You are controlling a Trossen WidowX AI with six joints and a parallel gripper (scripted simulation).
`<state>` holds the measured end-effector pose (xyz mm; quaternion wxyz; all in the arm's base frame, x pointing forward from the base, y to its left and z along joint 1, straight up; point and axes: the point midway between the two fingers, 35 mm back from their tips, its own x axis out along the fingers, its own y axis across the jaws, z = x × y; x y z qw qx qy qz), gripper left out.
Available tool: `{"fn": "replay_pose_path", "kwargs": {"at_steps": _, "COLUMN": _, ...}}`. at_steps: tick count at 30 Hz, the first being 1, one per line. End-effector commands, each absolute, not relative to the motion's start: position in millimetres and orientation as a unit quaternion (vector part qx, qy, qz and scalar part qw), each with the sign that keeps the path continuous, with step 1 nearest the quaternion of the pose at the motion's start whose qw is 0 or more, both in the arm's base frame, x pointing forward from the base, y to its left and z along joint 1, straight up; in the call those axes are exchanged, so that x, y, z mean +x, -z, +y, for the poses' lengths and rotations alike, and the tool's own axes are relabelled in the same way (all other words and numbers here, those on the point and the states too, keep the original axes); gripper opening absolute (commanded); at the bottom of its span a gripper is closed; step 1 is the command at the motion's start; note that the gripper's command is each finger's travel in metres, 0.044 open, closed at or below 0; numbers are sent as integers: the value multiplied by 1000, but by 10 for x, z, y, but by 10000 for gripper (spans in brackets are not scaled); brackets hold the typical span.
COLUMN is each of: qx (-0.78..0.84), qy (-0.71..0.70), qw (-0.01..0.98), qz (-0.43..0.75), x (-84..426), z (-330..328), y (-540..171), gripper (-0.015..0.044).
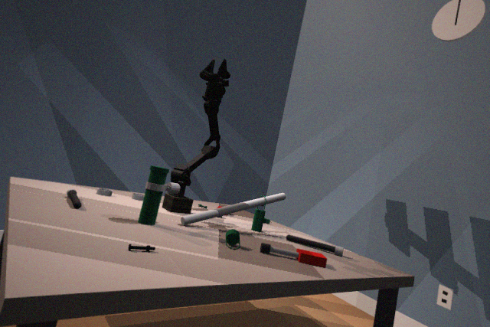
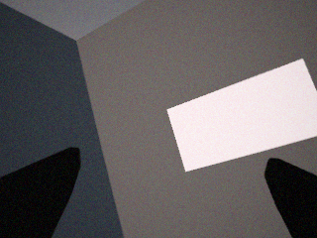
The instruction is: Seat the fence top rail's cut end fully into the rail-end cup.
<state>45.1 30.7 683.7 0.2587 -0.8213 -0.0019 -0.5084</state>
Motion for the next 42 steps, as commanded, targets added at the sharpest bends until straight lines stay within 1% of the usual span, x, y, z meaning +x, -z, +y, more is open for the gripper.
{"fn": "replay_pose_path", "kwargs": {"at_steps": 1, "qx": -798, "qy": 488, "qw": 355, "qz": -14, "x": 570, "z": -17, "y": -6732, "gripper": 440}}
{"fn": "replay_pose_path", "kwargs": {"at_steps": 6, "qx": -715, "qy": 426, "qw": 554, "qz": -24, "x": 977, "z": -687, "y": -6385, "gripper": 440}}
{"fn": "replay_pose_path", "kwargs": {"at_steps": 11, "qx": -605, "qy": 348, "qw": 716, "qz": -10, "x": 1490, "z": -1136, "y": -5891, "gripper": 440}}
{"fn": "replay_pose_path", "kwargs": {"at_steps": 16, "qx": -473, "qy": 261, "qw": 841, "qz": 33, "x": 2045, "z": -1353, "y": -5260, "gripper": 440}}
{"fn": "replay_pose_path", "kwargs": {"at_steps": 20, "qx": -363, "qy": 193, "qw": 908, "qz": 88, "x": 2448, "z": -1355, "y": -4693, "gripper": 440}}
{"fn": "replay_pose_path", "kwargs": {"at_steps": 25, "qx": -248, "qy": 116, "qw": 947, "qz": 169, "x": 2827, "z": -1165, "y": -4010, "gripper": 440}}
{"fn": "replay_pose_path", "kwargs": {"at_steps": 30, "qx": -143, "qy": 60, "qw": 951, "qz": 267, "x": 3036, "z": -871, "y": -3331, "gripper": 440}}
{"fn": "replay_pose_path", "kwargs": {"at_steps": 34, "qx": -62, "qy": 35, "qw": 930, "qz": 361, "x": 3067, "z": -590, "y": -2766, "gripper": 440}}
{"fn": "replay_pose_path", "kwargs": {"at_steps": 38, "qx": 1, "qy": 28, "qw": 889, "qz": 458, "x": 2971, "z": -297, "y": -2244, "gripper": 440}}
{"fn": "replay_pose_path", "kwargs": {"at_steps": 40, "qx": 15, "qy": 30, "qw": 873, "qz": 487, "x": 2919, "z": -212, "y": -2098, "gripper": 440}}
{"fn": "replay_pose_path", "kwargs": {"at_steps": 42, "qx": 17, "qy": 31, "qw": 871, "qz": 490, "x": 2911, "z": -202, "y": -2080, "gripper": 440}}
